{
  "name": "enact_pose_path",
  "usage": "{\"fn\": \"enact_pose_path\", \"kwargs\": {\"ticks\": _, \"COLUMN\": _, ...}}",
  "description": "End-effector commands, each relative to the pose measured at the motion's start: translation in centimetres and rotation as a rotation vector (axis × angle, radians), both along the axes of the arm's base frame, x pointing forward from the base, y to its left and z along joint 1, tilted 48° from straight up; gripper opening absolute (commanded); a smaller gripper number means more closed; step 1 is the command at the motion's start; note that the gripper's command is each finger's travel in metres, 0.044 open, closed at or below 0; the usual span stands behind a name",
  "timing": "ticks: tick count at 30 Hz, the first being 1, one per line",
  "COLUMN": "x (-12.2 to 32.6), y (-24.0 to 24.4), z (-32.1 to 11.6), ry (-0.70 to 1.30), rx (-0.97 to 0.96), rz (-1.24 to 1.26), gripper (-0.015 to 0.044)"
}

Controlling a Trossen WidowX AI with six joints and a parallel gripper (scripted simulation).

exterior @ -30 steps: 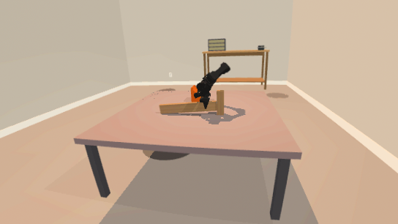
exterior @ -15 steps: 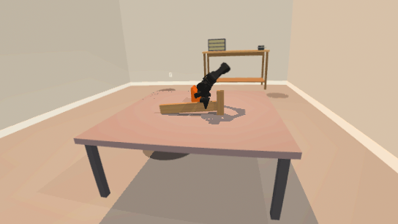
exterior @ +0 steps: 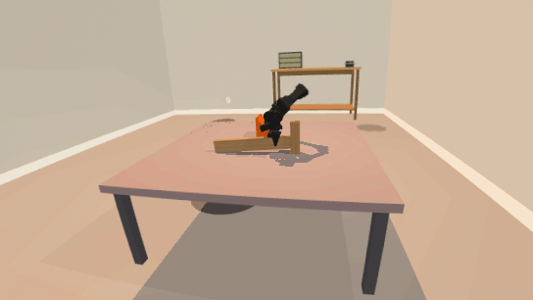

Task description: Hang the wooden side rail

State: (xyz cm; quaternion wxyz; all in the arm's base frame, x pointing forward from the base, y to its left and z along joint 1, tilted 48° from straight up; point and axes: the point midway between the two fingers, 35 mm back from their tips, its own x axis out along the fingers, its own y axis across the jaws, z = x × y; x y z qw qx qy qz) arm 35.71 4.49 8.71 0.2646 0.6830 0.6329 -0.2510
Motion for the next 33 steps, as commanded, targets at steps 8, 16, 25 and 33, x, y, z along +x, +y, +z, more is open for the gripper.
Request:
{"fn": "enact_pose_path", "kwargs": {"ticks": 8, "x": 0.12, "y": -0.05, "z": 0.02, "ry": -0.003, "rx": 0.004, "rz": -0.01, "gripper": 0.0}}
{"fn": "enact_pose_path", "kwargs": {"ticks": 16, "x": 0.13, "y": 0.05, "z": -0.07, "ry": -0.003, "rx": 0.004, "rz": -0.01, "gripper": 0.0}}
{"fn": "enact_pose_path", "kwargs": {"ticks": 25, "x": 0.14, "y": 0.16, "z": -0.17, "ry": -0.003, "rx": 0.004, "rz": -0.01, "gripper": 0.0}}
{"fn": "enact_pose_path", "kwargs": {"ticks": 33, "x": 0.15, "y": 0.26, "z": -0.26, "ry": -0.003, "rx": 0.004, "rz": -0.01, "gripper": 0.0}}
